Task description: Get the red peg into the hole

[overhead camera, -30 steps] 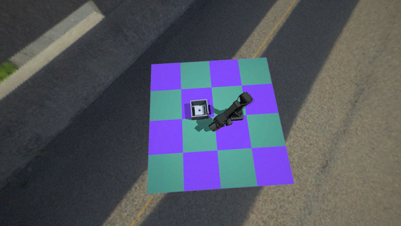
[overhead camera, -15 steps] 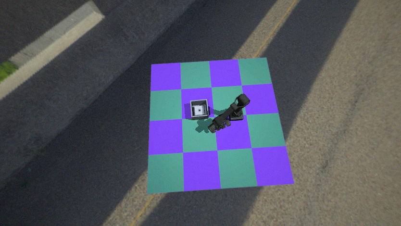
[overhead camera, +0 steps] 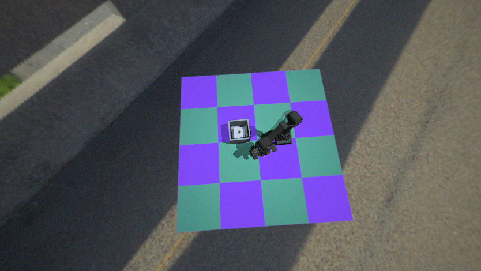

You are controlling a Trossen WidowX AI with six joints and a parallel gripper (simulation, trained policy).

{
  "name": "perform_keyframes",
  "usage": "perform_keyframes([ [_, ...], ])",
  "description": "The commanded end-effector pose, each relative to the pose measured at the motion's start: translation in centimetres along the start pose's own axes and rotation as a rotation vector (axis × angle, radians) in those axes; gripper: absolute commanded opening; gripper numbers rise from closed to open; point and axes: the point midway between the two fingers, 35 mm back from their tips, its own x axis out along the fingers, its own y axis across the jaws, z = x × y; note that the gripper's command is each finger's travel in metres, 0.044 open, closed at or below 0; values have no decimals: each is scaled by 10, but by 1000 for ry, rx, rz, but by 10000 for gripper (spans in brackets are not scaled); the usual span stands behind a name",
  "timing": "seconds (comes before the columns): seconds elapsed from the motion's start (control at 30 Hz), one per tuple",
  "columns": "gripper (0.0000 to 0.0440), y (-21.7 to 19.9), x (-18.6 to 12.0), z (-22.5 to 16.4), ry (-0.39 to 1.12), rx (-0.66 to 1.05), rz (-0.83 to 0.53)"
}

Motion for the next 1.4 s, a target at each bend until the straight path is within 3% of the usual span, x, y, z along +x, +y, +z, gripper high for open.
perform_keyframes([
  [0.0, 0, 7, -13, -5, 25, 12, 43],
  [0.7, 0, 33, -96, -10, 64, -32, 261],
  [1.37, 0, 41, -173, 42, -93, -42, 380],
])
